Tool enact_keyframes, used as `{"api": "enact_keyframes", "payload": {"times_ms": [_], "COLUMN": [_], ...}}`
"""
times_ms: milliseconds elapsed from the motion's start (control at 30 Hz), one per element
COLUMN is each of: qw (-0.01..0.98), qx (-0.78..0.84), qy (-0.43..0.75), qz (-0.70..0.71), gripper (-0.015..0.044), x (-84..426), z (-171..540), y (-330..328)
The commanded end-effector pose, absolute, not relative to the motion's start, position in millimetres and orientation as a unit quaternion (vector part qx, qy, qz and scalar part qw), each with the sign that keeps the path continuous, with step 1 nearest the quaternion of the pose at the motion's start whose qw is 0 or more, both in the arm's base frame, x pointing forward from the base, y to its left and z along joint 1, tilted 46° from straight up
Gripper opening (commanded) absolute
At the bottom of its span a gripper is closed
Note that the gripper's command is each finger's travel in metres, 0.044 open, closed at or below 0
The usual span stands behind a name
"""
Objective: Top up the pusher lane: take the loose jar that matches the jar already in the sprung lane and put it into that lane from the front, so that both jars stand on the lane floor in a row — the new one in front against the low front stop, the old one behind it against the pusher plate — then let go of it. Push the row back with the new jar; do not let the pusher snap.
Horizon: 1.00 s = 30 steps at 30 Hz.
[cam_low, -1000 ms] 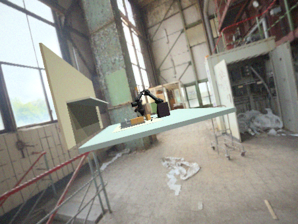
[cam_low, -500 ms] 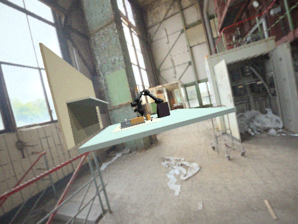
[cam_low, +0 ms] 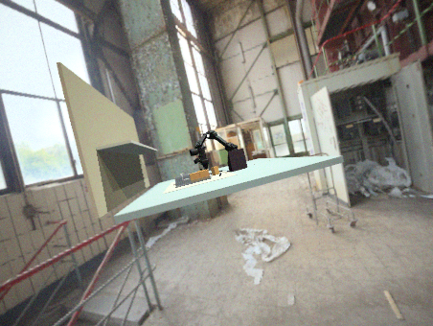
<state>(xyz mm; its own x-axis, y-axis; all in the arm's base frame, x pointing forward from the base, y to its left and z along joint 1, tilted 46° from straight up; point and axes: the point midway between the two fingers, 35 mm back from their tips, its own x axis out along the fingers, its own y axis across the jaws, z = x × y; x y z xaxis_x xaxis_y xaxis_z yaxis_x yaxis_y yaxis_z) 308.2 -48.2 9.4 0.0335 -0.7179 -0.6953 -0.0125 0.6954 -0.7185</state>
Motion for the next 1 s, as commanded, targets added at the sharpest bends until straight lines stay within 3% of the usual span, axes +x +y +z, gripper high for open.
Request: {"api": "enact_keyframes", "payload": {"times_ms": [0,967], "qw": [0.665,0.665], "qx": [-0.285,-0.285], "qy": [0.636,0.636], "qz": [-0.269,-0.27], "gripper": [0.0,0.0], "x": [317,328], "z": [10,11], "y": [-48,-48]}}
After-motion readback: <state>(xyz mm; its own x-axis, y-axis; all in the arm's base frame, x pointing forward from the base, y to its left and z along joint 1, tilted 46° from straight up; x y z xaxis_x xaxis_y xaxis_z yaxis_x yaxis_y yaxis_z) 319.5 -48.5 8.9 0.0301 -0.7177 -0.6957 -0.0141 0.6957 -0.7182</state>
